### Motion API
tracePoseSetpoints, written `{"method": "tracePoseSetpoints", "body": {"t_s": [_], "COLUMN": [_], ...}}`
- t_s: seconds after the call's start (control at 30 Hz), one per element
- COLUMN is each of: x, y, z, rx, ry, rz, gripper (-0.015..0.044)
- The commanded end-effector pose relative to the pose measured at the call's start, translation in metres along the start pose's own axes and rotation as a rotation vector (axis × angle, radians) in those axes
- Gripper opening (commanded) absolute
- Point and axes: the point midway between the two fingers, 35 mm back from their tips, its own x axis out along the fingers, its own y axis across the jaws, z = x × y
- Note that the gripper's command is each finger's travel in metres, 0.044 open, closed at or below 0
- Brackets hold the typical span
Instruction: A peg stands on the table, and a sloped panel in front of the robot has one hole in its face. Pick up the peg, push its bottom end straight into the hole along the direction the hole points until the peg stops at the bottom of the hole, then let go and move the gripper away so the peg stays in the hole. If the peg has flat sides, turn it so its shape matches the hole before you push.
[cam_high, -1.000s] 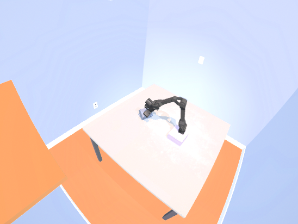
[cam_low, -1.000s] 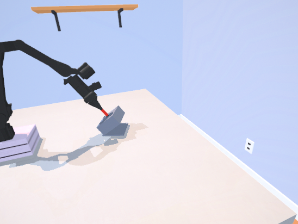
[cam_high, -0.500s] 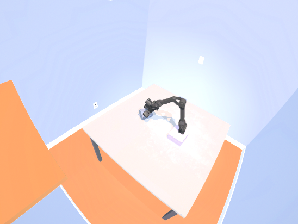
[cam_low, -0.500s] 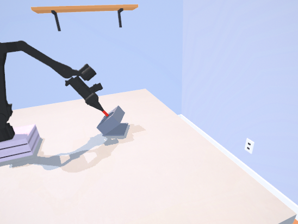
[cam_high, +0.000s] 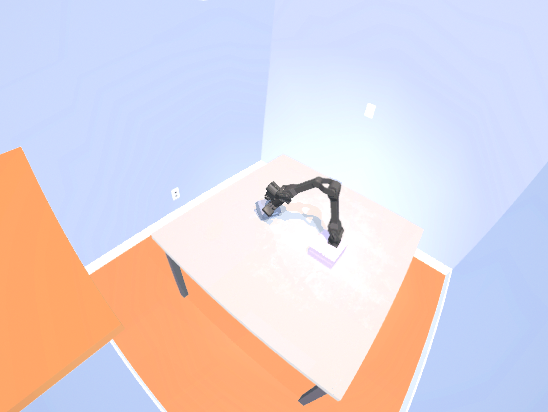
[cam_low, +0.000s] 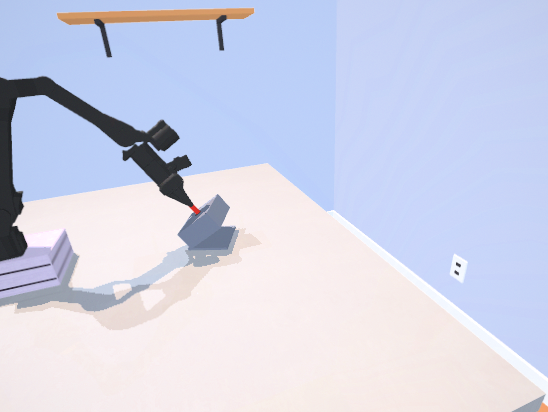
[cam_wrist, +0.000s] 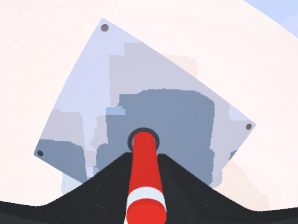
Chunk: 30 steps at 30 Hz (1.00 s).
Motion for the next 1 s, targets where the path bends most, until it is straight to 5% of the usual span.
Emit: {"method": "tracePoseSetpoints", "body": {"t_s": [0.0,0.97], "x": [0.0035,0.0107], "y": [0.0010,0.0006], "z": [-0.0003,-0.0009], "rx": [-0.005,-0.001], "ry": [0.001,0.001], "rz": [0.005,0.000], "gripper": [0.0000,0.0026]}}
